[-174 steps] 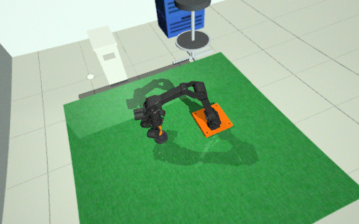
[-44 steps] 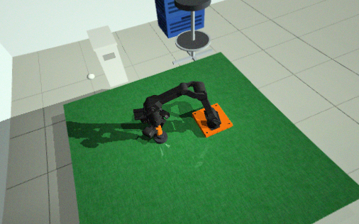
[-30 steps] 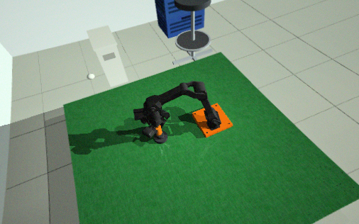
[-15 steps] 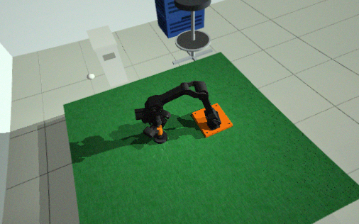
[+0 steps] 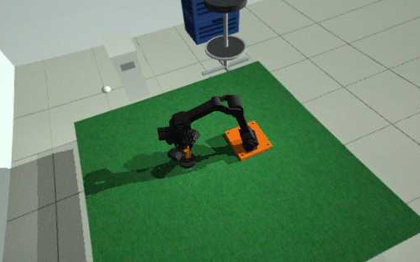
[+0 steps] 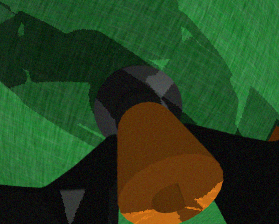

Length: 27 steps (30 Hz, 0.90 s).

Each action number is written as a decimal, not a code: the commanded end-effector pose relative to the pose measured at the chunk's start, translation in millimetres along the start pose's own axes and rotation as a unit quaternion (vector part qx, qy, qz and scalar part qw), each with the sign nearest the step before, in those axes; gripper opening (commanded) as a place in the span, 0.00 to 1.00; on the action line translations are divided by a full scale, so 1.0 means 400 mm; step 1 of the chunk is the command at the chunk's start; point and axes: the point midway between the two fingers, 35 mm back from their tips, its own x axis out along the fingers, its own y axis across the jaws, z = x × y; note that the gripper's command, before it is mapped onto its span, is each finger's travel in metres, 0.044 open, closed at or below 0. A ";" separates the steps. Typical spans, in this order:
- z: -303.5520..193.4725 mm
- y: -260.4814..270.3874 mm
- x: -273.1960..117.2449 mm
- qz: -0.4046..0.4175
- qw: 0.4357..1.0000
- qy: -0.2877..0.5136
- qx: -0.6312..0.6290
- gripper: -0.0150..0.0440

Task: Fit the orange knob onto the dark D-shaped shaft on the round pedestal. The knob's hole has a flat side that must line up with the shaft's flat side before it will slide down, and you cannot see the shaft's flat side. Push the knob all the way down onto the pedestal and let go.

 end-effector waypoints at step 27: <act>0.013 0.013 -0.009 0.001 0.994 -0.003 0.106 0.25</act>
